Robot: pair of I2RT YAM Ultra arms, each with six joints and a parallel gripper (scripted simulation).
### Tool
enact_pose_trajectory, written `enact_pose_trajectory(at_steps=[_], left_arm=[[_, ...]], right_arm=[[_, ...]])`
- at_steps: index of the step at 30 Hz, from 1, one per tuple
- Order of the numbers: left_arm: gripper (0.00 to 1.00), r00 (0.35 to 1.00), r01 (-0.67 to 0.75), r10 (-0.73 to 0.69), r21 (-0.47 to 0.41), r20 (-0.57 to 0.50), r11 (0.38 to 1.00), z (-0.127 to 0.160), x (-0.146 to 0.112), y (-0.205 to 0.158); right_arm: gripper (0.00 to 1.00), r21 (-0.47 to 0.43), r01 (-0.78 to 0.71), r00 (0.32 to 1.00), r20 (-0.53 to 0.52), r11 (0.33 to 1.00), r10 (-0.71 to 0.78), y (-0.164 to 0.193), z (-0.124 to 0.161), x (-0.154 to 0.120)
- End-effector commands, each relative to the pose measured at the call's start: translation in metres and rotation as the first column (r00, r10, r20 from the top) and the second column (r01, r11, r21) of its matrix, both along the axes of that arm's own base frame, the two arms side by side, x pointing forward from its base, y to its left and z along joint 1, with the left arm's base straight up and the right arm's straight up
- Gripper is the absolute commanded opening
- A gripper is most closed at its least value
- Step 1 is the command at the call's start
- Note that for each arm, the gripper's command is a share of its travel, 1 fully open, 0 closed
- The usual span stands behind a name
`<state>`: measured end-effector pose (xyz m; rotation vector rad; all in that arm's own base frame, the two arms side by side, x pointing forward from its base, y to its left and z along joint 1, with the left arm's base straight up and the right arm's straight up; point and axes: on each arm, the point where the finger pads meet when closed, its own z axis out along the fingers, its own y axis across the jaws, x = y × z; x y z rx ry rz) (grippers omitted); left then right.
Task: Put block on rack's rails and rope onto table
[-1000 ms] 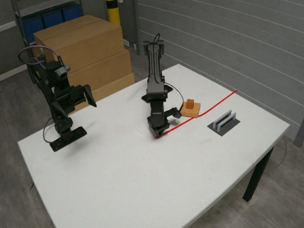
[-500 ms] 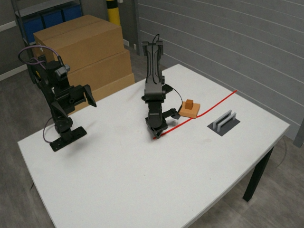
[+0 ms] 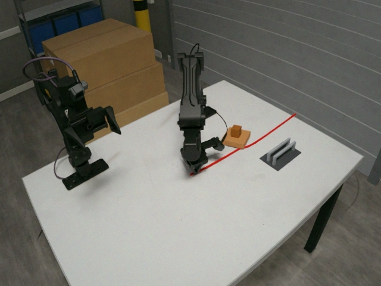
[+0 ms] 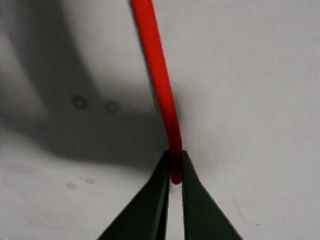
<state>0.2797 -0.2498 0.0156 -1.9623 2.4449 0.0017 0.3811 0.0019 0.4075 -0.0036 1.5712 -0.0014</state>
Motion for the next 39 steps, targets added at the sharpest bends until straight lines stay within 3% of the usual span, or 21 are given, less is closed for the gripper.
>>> enact_pose_trajectory(at_steps=[1,39], left_arm=[[0.09,1.000,0.012,-0.012,-0.021,0.013,1.000,0.008,0.001,-0.012],[0.09,0.998,0.057,-0.057,-0.013,0.010,0.998,0.003,-0.003,-0.032]], right_arm=[[1.00,-0.010,-0.011,1.000,0.019,1.000,0.011,0.002,0.008,-0.007],[1.00,-0.010,-0.011,1.000,0.019,1.000,0.011,0.002,0.008,-0.007]])
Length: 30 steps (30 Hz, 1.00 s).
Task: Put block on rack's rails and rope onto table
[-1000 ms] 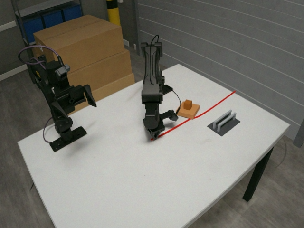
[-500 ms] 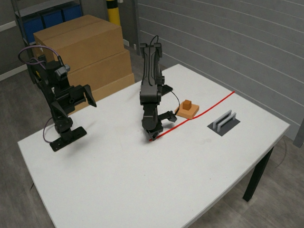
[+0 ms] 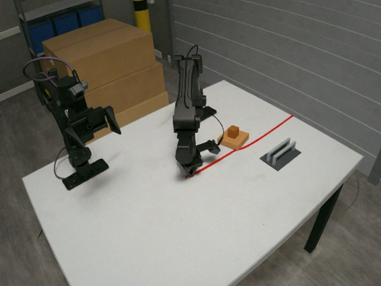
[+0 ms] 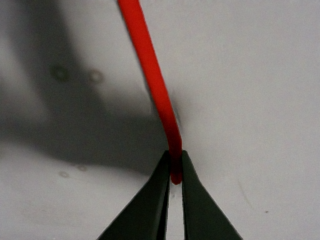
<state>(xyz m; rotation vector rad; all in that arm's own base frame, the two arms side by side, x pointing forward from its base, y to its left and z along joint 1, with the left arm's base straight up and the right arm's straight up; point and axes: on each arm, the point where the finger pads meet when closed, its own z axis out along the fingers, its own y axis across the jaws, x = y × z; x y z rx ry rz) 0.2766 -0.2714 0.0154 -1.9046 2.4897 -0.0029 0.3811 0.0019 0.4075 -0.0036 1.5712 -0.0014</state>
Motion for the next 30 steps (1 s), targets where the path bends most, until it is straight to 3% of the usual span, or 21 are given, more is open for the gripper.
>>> enact_pose_trajectory(at_steps=[1,30], left_arm=[[0.09,1.000,0.012,-0.011,-0.012,0.008,1.000,0.004,0.000,-0.011],[0.09,0.999,0.040,-0.040,-0.018,0.020,0.999,0.008,-0.001,-0.025]], right_arm=[[1.00,-0.010,-0.011,1.000,0.019,1.000,0.011,0.002,0.008,-0.007],[1.00,-0.010,-0.011,1.000,0.019,1.000,0.011,0.002,0.008,-0.007]])
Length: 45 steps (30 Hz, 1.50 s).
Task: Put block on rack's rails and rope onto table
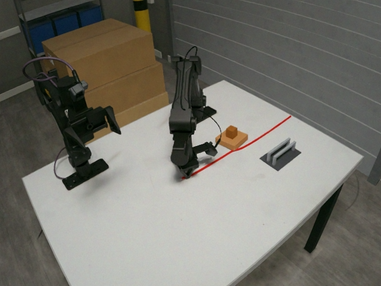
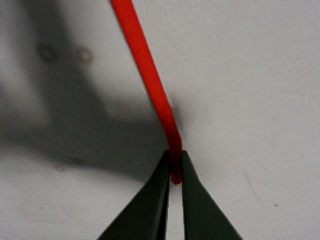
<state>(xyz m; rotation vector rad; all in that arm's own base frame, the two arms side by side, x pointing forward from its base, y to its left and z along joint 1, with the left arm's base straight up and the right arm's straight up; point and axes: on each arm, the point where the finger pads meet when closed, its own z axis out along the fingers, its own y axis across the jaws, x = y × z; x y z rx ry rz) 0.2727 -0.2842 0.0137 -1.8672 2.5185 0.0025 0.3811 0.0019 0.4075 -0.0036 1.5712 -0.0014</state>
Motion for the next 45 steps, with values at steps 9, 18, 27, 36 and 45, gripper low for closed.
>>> enact_pose_trajectory(at_steps=[9,18,27,36,45], left_arm=[[0.09,1.000,0.017,-0.017,-0.025,0.027,1.000,0.012,0.002,-0.015],[0.09,1.000,0.026,-0.026,-0.014,0.015,1.000,0.003,0.000,-0.019],[0.09,0.999,0.030,-0.030,-0.024,0.024,0.999,0.008,0.000,-0.022],[0.09,0.999,0.041,-0.040,-0.020,0.022,0.999,0.005,-0.002,-0.026],[0.09,0.999,0.048,-0.048,-0.014,0.018,0.999,0.005,-0.004,-0.028]], right_arm=[[1.00,-0.010,-0.011,1.000,0.019,1.000,0.011,0.002,0.008,-0.007],[1.00,-0.010,-0.011,1.000,0.019,1.000,0.011,0.002,0.008,-0.007],[1.00,-0.010,-0.011,1.000,0.019,1.000,0.011,0.002,0.008,-0.007],[1.00,-0.010,-0.011,1.000,0.019,1.000,0.011,0.002,0.008,-0.007],[1.00,-0.010,-0.011,1.000,0.019,1.000,0.011,0.002,0.008,-0.007]])
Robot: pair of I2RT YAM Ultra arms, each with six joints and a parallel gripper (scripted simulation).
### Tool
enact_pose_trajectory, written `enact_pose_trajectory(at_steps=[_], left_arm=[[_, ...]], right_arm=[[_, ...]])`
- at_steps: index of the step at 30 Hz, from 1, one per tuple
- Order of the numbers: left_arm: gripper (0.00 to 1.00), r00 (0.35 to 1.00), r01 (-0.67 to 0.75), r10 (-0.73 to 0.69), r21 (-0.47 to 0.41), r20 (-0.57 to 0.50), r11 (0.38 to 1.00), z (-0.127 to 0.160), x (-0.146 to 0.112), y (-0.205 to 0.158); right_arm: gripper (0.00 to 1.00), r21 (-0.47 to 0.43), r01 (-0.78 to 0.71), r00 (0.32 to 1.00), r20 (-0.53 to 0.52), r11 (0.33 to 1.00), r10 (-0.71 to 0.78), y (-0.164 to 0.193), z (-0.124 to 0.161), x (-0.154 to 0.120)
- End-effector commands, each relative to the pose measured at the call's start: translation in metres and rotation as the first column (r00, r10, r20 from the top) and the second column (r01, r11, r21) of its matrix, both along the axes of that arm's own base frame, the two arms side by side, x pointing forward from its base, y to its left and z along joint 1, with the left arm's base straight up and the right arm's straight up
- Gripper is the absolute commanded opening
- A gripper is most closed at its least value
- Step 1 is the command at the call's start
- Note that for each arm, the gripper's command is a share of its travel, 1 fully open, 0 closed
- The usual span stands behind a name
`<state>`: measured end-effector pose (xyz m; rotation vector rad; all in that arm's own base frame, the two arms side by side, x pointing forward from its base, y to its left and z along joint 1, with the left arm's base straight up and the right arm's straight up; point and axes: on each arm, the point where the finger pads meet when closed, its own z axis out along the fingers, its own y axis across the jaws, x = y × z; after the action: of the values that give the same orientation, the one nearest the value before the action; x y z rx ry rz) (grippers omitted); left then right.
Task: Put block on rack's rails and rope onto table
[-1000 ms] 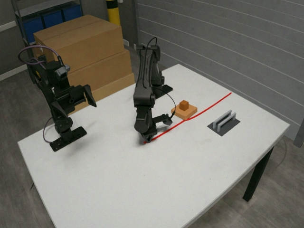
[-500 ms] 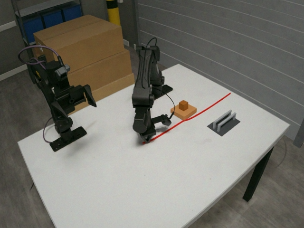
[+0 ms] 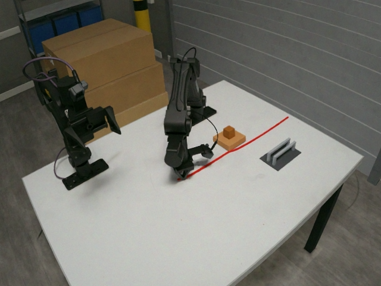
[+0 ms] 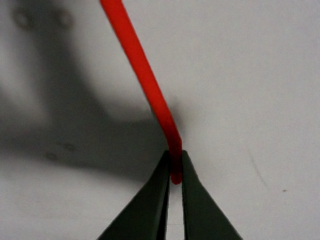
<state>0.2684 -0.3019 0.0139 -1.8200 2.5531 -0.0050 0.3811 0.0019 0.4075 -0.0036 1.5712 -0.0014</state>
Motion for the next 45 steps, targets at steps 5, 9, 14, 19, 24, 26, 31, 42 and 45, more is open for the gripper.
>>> enact_pose_trajectory(at_steps=[5,9,14,19,24,26,31,42,45], left_arm=[[0.09,1.000,0.013,-0.013,-0.017,0.020,1.000,0.008,0.001,-0.013],[0.09,1.000,0.016,-0.016,-0.012,0.020,1.000,0.007,0.000,-0.013],[0.09,0.999,0.020,-0.019,-0.024,0.031,1.000,0.009,0.002,-0.016],[0.09,1.000,0.020,-0.020,-0.005,0.016,1.000,0.004,-0.001,-0.013],[0.09,1.000,0.025,-0.025,-0.008,0.020,1.000,0.007,-0.002,-0.015],[0.09,1.000,0.023,-0.023,0.001,0.012,1.000,0.001,-0.001,-0.015],[0.09,0.999,0.030,-0.030,-0.003,0.017,1.000,0.005,-0.002,-0.018],[0.09,0.999,0.035,-0.035,0.007,0.010,0.999,0.002,-0.005,-0.018],[0.09,0.999,0.037,-0.037,0.000,0.017,0.999,0.006,-0.004,-0.019]], right_arm=[[1.00,-0.010,-0.011,1.000,0.019,1.000,0.011,0.002,0.008,-0.007],[1.00,-0.010,-0.011,1.000,0.019,1.000,0.011,0.002,0.008,-0.007],[1.00,-0.010,-0.011,1.000,0.019,1.000,0.011,0.002,0.008,-0.007],[1.00,-0.010,-0.011,1.000,0.019,1.000,0.011,0.002,0.008,-0.007],[1.00,-0.010,-0.011,1.000,0.019,1.000,0.011,0.002,0.008,-0.007],[1.00,-0.010,-0.011,1.000,0.019,1.000,0.011,0.002,0.008,-0.007],[1.00,-0.010,-0.011,1.000,0.019,1.000,0.011,0.002,0.008,-0.007],[1.00,-0.010,-0.011,1.000,0.019,1.000,0.011,0.002,0.008,-0.007],[1.00,-0.010,-0.011,1.000,0.019,1.000,0.011,0.002,0.008,-0.007]])
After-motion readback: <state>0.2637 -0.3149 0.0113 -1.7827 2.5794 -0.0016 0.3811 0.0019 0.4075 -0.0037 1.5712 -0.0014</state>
